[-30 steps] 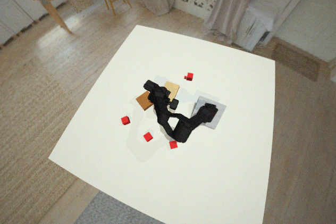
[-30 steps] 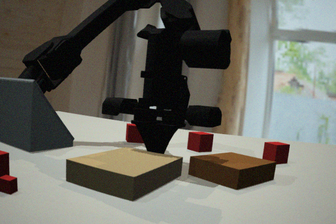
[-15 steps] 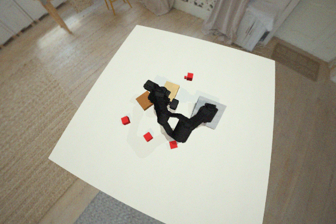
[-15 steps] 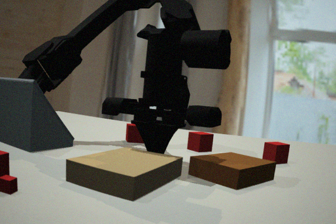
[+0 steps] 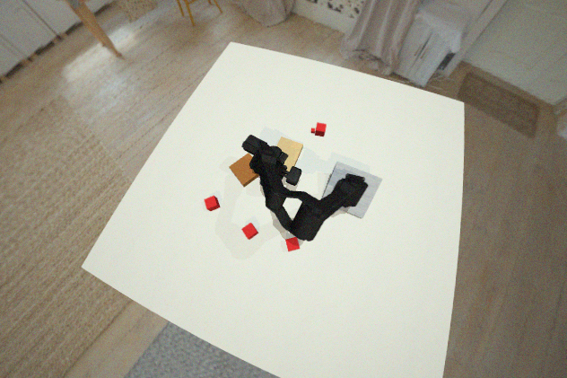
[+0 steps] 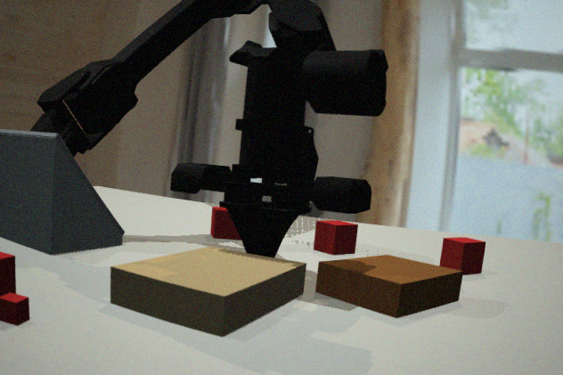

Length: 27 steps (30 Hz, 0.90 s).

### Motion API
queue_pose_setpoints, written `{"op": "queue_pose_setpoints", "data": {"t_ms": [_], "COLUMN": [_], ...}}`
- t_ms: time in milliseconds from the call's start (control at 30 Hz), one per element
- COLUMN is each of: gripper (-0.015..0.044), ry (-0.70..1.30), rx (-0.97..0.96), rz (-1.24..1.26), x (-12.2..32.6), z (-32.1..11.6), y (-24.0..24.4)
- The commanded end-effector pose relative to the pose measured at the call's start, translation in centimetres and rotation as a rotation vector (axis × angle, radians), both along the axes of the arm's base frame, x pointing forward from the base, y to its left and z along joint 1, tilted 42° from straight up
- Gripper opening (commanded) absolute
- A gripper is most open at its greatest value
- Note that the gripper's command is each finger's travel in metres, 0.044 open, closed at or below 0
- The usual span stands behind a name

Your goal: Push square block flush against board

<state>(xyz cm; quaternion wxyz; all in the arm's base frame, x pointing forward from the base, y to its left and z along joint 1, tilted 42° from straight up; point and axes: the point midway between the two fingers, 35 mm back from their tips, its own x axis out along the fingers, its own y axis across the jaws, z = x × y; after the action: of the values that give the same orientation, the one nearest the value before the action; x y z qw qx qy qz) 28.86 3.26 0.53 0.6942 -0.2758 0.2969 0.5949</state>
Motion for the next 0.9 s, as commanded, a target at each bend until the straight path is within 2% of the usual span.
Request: {"op": "queue_pose_setpoints", "data": {"t_ms": [0,867], "gripper": [0.0000,0.0000], "ry": [0.000,-0.001], "rx": [-0.007,-0.005], "rz": [0.004,0.004], "x": [0.0,0.4], "z": [0.0,2.7], "y": [0.0,3.1]}}
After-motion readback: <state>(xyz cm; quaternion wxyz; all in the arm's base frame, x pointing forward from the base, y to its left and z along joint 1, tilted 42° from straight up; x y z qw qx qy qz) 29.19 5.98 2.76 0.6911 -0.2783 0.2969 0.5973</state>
